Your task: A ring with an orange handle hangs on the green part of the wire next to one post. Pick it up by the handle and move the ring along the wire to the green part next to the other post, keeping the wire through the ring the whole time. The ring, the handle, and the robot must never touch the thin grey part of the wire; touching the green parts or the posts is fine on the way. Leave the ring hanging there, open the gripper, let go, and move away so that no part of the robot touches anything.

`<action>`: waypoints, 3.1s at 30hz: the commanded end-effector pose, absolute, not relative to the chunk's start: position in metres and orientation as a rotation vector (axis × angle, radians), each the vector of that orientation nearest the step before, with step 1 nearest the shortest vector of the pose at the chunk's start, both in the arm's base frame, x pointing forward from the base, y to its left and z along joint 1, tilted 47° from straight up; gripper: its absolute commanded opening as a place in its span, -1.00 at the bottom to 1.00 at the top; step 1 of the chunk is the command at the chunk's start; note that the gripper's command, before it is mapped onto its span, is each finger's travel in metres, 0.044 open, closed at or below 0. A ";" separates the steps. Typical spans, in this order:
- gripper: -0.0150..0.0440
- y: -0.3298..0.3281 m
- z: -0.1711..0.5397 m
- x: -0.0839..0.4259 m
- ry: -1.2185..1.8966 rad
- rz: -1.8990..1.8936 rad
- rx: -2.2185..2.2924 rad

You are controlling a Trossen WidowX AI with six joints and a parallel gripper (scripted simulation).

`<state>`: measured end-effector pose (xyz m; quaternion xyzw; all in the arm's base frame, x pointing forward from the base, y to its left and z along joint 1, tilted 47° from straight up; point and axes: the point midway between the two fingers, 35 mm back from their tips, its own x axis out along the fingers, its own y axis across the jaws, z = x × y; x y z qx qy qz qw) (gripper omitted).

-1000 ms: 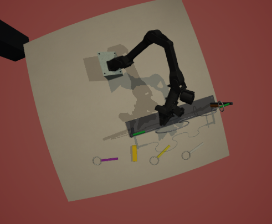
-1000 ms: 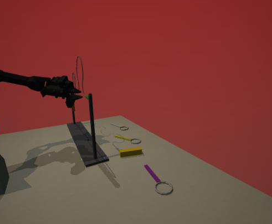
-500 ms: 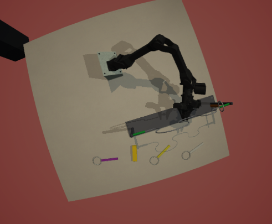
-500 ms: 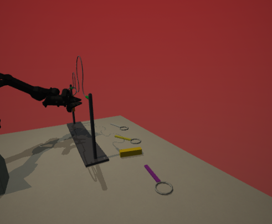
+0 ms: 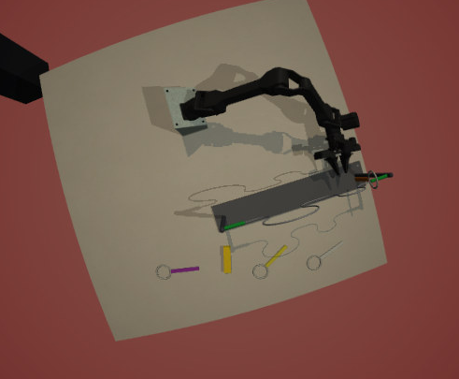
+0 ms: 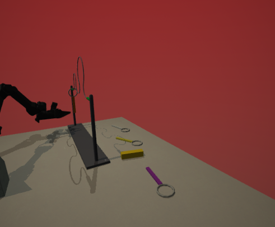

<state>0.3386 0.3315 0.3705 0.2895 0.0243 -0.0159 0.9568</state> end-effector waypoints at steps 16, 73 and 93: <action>0.05 0.376 0.402 0.316 0.005 0.030 0.854; 0.05 0.365 0.415 0.406 0.000 0.034 0.850; 0.05 0.365 0.415 0.406 0.000 0.034 0.850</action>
